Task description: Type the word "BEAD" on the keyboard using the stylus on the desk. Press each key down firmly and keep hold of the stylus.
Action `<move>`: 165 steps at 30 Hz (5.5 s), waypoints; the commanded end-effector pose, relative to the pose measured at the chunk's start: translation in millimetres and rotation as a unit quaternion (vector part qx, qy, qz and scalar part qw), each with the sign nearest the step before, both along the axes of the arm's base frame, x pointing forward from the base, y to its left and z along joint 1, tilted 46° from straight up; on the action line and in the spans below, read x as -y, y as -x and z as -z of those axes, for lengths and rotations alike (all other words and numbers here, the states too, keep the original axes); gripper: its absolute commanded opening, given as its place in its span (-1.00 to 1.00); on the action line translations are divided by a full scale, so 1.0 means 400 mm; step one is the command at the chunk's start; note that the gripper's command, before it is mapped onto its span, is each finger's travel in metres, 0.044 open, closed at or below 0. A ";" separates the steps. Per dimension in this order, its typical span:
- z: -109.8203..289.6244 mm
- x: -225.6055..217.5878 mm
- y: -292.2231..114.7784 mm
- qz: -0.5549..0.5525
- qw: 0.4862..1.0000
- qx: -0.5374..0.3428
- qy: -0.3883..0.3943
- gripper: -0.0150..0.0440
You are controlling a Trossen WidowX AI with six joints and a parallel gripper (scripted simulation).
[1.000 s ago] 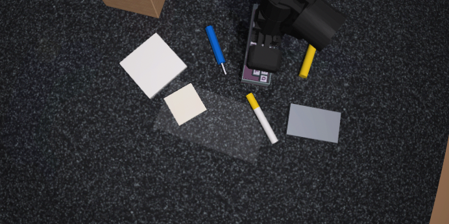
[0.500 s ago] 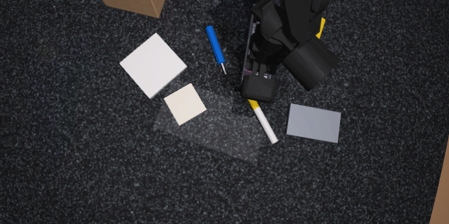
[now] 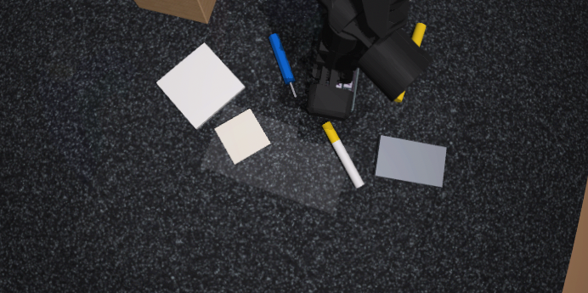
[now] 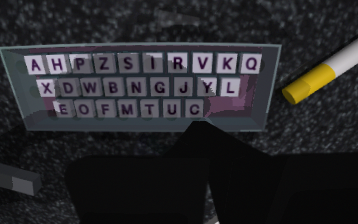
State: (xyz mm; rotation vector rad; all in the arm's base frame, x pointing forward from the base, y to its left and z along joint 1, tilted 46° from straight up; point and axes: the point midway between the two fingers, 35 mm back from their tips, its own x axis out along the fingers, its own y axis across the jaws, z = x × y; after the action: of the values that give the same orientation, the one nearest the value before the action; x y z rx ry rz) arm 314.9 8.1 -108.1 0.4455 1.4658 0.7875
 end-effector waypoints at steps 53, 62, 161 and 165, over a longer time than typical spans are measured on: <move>-0.223 -0.029 0.044 0.003 1.000 -0.001 -0.001 -0.14; -0.223 -0.029 0.044 0.003 1.000 -0.002 -0.001 -0.49; 0.014 -0.026 0.220 0.512 0.832 -0.173 0.122 0.02; 0.019 -0.032 0.220 0.512 0.832 -0.173 0.122 0.02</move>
State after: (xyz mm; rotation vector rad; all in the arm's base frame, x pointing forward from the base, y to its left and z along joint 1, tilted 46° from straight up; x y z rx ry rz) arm 230.0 19.2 -113.1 1.0851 1.3491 -0.3518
